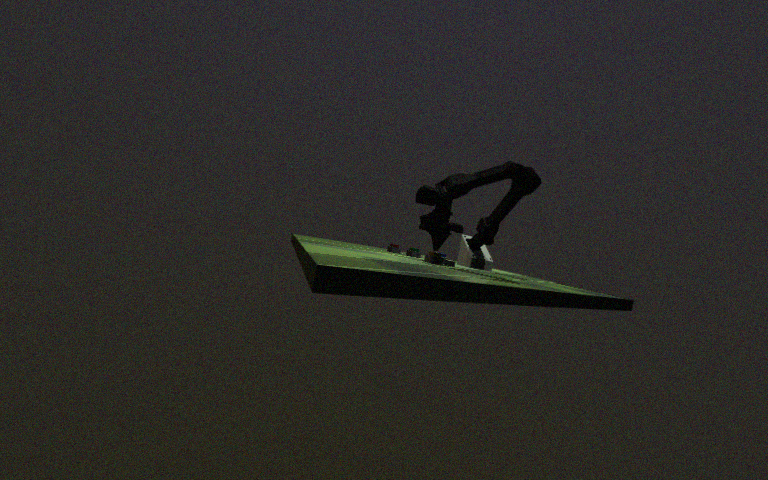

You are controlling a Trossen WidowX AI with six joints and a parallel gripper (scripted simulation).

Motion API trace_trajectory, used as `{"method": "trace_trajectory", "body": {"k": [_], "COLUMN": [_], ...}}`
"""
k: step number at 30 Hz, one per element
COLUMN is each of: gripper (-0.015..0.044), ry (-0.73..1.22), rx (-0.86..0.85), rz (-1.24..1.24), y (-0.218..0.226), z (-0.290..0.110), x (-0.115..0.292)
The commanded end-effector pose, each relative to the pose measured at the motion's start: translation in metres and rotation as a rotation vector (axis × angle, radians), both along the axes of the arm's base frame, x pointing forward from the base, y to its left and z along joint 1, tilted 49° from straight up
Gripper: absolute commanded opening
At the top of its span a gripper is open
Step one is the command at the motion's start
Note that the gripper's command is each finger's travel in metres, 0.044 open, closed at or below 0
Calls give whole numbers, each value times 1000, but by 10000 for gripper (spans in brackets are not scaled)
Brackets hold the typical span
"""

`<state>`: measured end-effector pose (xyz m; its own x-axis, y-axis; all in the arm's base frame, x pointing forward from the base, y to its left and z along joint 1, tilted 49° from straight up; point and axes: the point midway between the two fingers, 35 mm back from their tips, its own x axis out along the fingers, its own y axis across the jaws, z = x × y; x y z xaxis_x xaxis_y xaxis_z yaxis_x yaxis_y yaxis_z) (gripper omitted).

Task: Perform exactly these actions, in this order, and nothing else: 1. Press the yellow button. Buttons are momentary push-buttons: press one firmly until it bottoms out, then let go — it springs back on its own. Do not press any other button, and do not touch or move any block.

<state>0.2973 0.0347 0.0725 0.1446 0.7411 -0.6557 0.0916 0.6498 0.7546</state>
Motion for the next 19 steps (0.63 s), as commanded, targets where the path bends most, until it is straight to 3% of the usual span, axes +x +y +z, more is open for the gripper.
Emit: {"method": "trace_trajectory", "body": {"k": [1,3,5,12,17,19], "gripper": [20,20,72,256,387,400], "ry": [-8,-8,-8,-5,-5,-5], "rx": [-4,-4,-4,-2,-2,-2], "rz": [1,1,0,0,0,0], "y": [-13,-13,-12,11,12,12], "z": [12,12,23,121,123,123], "x": [-2,-2,-4,-48,-49,-49]}}
